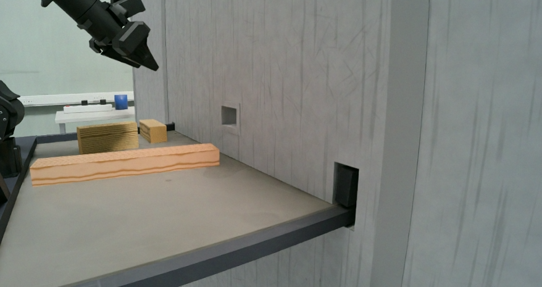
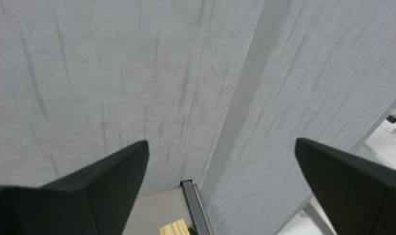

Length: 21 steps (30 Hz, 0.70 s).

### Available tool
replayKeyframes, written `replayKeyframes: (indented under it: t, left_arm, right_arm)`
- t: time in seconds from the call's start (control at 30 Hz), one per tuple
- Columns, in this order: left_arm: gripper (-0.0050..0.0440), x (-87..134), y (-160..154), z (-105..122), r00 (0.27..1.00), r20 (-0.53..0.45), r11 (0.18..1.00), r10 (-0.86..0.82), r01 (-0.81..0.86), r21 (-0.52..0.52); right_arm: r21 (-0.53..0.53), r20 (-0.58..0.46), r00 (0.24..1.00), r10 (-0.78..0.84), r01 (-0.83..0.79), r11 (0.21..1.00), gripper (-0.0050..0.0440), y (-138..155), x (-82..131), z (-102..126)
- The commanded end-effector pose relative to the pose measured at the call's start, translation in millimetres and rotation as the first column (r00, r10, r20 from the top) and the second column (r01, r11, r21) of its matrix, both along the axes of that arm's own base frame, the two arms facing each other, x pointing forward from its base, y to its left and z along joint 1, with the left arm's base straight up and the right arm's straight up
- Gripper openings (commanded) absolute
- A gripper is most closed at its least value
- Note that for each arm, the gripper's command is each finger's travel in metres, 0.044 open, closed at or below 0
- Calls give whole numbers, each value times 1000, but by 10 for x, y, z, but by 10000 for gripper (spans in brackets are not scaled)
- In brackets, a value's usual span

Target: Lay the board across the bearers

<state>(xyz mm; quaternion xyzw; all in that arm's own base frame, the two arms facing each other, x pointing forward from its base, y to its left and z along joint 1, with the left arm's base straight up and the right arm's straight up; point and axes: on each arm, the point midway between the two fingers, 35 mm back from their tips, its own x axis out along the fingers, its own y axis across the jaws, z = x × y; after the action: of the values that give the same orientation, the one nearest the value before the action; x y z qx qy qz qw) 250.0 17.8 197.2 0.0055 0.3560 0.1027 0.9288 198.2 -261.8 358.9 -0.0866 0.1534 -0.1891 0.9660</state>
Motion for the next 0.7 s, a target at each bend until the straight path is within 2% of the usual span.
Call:
replayKeyframes:
  t: [0.0,0.6,0.67]
  left_arm:
    - [400,13,1,86,1000,25,1000,0,0,0]
    - [400,13,1,86,1000,25,1000,0,0,0]
    - [400,-24,-17,6,1000,3,1000,-15,15,-2]
  right_arm:
    - [-23,9,1000,1,-1,1000,400,29,-8,84]
    - [-23,9,1000,1,-1,1000,400,29,-8,84]
    - [-15,-7,1000,5,-5,1000,400,92,-32,28]
